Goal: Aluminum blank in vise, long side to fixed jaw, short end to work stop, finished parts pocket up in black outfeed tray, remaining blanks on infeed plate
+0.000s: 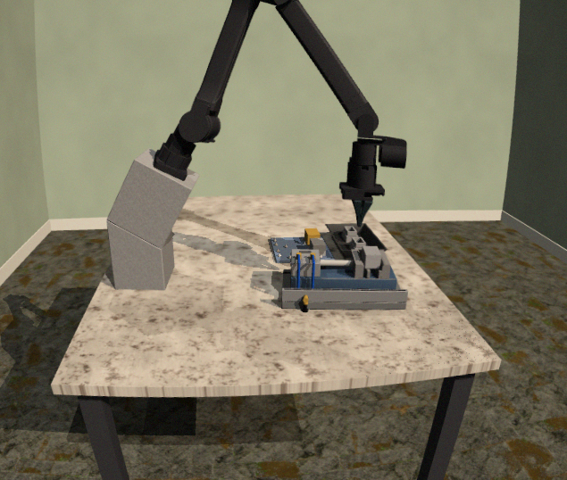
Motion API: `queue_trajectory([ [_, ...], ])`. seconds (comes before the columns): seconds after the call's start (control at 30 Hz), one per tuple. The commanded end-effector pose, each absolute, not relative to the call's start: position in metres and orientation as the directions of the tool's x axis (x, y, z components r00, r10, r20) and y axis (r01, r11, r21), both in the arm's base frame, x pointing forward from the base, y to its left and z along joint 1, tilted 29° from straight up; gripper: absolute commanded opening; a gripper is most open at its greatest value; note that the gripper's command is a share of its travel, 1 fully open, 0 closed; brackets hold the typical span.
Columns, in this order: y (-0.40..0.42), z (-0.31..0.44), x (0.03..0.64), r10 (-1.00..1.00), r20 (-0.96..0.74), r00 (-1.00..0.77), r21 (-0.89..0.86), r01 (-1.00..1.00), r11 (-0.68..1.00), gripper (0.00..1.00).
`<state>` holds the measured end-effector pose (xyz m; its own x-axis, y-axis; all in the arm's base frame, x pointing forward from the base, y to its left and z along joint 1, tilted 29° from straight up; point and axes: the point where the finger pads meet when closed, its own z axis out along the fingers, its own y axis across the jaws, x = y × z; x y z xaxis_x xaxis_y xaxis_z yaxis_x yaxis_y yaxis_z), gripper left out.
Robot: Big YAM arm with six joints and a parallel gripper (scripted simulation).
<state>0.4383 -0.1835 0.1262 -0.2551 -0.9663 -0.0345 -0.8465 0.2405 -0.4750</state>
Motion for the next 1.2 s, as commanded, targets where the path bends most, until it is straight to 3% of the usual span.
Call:
queue_trajectory([
  [0.0, -0.187, 0.144, 0.451, -0.971, -0.022, -0.237, -0.519, -0.828, 0.214, 0.0],
  [1.17, -0.186, 0.081, 0.467, -0.967, -0.036, -0.252, -0.482, -0.843, 0.237, 0.0],
])
